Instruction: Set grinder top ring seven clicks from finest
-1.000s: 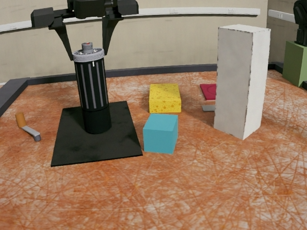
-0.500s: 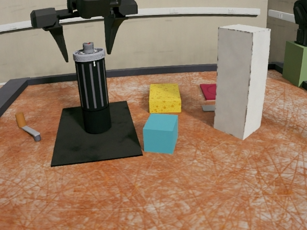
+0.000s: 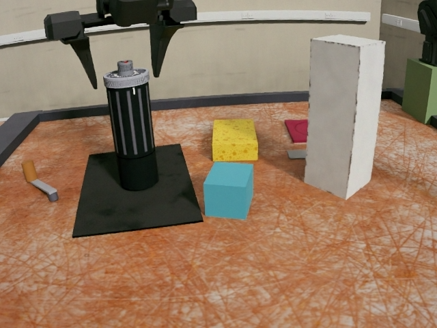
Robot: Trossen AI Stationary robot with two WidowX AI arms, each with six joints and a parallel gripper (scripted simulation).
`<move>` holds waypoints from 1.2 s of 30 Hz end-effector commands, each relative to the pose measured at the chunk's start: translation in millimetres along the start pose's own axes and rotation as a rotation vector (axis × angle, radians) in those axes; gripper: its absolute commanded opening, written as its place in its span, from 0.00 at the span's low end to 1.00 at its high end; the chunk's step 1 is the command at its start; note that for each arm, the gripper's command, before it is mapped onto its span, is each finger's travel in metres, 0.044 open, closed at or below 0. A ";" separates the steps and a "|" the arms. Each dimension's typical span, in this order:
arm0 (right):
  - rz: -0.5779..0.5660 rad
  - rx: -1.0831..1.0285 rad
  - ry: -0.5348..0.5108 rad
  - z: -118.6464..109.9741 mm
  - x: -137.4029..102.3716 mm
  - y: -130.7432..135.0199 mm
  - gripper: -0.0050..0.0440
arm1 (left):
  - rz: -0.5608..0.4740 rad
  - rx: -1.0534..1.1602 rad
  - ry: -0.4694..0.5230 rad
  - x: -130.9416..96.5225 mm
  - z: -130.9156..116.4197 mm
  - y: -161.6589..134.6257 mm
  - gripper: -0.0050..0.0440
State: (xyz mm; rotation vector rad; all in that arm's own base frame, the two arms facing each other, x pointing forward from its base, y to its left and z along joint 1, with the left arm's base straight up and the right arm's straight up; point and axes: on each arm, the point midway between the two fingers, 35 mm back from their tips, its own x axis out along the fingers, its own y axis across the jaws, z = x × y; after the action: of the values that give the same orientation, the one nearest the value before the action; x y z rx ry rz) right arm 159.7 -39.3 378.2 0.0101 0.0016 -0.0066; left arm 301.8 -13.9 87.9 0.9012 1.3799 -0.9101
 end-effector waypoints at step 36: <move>0.003 -0.006 -0.002 3.3 0.0 0.8 0.92 | 0.029 0.012 -0.015 -8.2 0.8 3.2 0.70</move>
State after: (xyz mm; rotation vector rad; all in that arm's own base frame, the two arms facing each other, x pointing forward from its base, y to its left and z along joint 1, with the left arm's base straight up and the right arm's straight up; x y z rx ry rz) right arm 159.7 -39.3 378.2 0.0101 0.0016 -0.0066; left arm 301.6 -13.4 88.1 0.9016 1.3786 -0.9089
